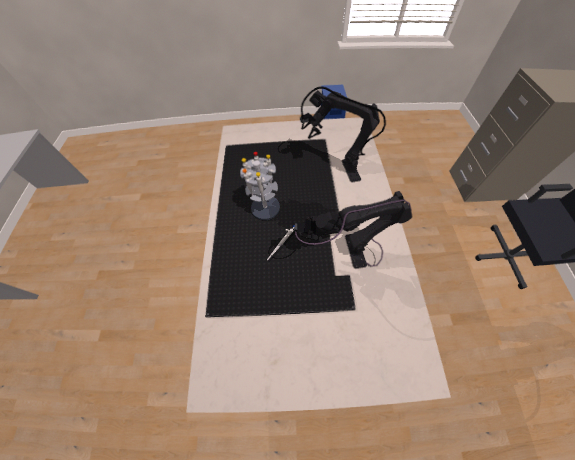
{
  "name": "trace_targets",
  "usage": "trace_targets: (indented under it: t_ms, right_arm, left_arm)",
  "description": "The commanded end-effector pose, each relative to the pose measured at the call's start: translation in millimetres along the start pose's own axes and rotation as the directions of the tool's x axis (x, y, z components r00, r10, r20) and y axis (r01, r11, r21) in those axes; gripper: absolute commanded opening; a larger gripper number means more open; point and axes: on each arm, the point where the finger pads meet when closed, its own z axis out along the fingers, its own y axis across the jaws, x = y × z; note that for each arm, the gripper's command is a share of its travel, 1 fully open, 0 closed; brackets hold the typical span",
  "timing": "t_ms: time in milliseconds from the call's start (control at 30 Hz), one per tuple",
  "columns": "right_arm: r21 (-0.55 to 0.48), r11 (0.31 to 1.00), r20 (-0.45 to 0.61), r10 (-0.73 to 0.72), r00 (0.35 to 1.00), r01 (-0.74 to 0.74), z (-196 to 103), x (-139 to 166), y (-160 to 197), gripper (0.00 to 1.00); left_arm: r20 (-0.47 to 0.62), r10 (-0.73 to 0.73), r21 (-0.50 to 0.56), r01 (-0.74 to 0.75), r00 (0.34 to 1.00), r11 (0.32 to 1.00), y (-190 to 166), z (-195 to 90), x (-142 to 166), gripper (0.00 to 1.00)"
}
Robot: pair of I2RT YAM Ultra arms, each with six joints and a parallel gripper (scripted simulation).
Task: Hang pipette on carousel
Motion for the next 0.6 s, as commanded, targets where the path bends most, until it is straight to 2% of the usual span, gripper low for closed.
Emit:
trace_targets:
  t_ms: [0,167,233,333,367,433,567]
  right_arm:
    - [0.019,1.000,0.041,-0.025,0.999,0.024,-6,-10,-4,1.00]
    - [0.019,1.000,0.041,-0.025,0.999,0.024,-6,-10,-4,1.00]
    - [0.019,1.000,0.041,-0.025,0.999,0.024,-6,-10,-4,1.00]
    - [0.019,1.000,0.041,-0.025,0.999,0.024,-6,-10,-4,1.00]
    - [0.019,1.000,0.041,-0.025,0.999,0.024,-6,-10,-4,1.00]
    - [0.019,1.000,0.041,-0.025,0.999,0.024,-6,-10,-4,1.00]
    - [0.019,1.000,0.041,-0.025,0.999,0.024,-6,-10,-4,1.00]
  left_arm:
    - [0.149,-0.150,-0.056,0.160,0.977,0.986,-15,3,-10,0.49]
    - [0.170,-0.190,-0.050,0.200,0.967,0.978,-26,7,-7,0.49]
    - [0.198,-0.184,-0.036,0.195,0.963,0.980,-31,1,-21,0.49]
    - [0.187,-0.186,-0.041,0.197,0.965,0.979,-30,4,-20,0.49]
    - [0.187,-0.221,-0.040,0.232,0.957,0.972,-32,10,-5,0.49]
    - [0.187,-0.221,-0.040,0.232,0.957,0.972,-32,10,-5,0.49]
    - [0.241,-0.343,-0.009,0.356,0.908,0.934,-57,24,6,0.49]
